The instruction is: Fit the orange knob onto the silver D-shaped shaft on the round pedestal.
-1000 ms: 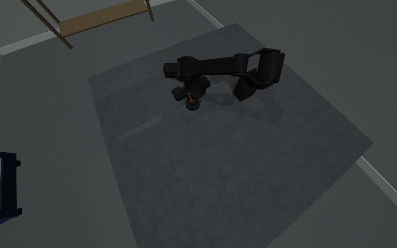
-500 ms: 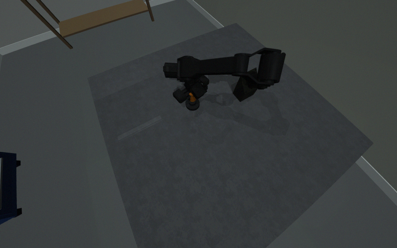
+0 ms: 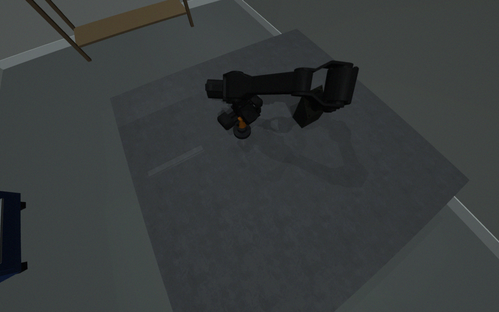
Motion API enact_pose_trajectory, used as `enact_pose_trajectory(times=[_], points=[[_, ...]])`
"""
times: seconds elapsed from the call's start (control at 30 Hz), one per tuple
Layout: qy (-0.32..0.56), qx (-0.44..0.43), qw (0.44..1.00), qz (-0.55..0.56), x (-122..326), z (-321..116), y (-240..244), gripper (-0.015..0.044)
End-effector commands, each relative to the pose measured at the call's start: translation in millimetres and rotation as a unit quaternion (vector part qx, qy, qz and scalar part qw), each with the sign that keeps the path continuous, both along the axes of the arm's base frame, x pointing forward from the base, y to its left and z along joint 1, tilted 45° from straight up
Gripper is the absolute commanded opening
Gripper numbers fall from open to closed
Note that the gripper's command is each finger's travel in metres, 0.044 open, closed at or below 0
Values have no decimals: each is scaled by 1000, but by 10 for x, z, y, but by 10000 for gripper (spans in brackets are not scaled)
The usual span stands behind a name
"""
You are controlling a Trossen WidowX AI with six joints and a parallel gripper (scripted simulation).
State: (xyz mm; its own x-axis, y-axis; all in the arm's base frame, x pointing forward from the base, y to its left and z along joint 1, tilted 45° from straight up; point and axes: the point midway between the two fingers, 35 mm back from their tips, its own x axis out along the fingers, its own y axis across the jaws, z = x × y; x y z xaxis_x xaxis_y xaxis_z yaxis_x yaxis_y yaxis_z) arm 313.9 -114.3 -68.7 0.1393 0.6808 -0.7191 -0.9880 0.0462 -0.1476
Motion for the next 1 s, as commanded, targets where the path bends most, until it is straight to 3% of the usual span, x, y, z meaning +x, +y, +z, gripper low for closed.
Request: enact_pose_trajectory(times=[0.0,0.37,0.97], points=[[-2,0,1000,0,10,20,-26,0],[-73,-15,994,75,13,23,-32,0],[-73,-15,994,75,16,-2,2,0]])
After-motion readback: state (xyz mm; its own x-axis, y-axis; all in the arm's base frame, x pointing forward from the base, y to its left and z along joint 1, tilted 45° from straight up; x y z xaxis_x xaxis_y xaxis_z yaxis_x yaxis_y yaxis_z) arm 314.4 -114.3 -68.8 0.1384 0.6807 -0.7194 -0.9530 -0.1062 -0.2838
